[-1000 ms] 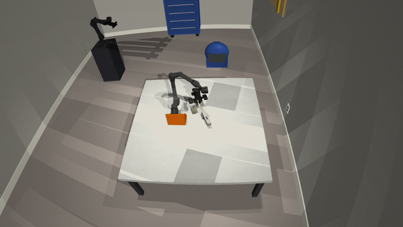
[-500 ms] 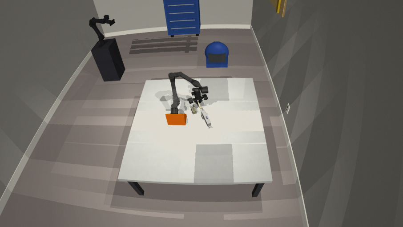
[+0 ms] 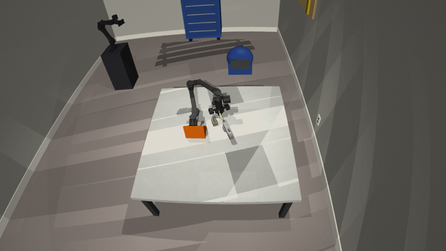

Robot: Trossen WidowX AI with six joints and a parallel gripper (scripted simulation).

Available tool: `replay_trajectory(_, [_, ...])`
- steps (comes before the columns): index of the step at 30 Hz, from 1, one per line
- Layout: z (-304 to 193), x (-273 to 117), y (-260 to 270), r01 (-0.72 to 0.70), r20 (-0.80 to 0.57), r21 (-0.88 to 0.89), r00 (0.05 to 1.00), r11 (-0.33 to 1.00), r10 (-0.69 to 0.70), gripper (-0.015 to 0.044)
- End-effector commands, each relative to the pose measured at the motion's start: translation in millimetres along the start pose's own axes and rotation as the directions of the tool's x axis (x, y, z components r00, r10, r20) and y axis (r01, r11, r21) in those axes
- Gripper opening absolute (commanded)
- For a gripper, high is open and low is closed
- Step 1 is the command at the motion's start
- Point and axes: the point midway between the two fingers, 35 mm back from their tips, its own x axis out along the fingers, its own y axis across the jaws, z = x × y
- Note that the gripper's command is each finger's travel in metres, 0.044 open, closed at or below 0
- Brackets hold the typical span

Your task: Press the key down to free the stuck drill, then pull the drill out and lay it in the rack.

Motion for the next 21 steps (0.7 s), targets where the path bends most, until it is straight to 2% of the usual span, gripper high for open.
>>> replay_trajectory(1, [1.1, -1.9, -2.5, 0.005, 0.001, -0.008, 1.000, 1.000, -0.005, 0.0000])
replay_trajectory(21, [1.8, -3.7, -4.6, 0.005, 0.001, -0.008, 1.000, 1.000, -0.005, 0.0000])
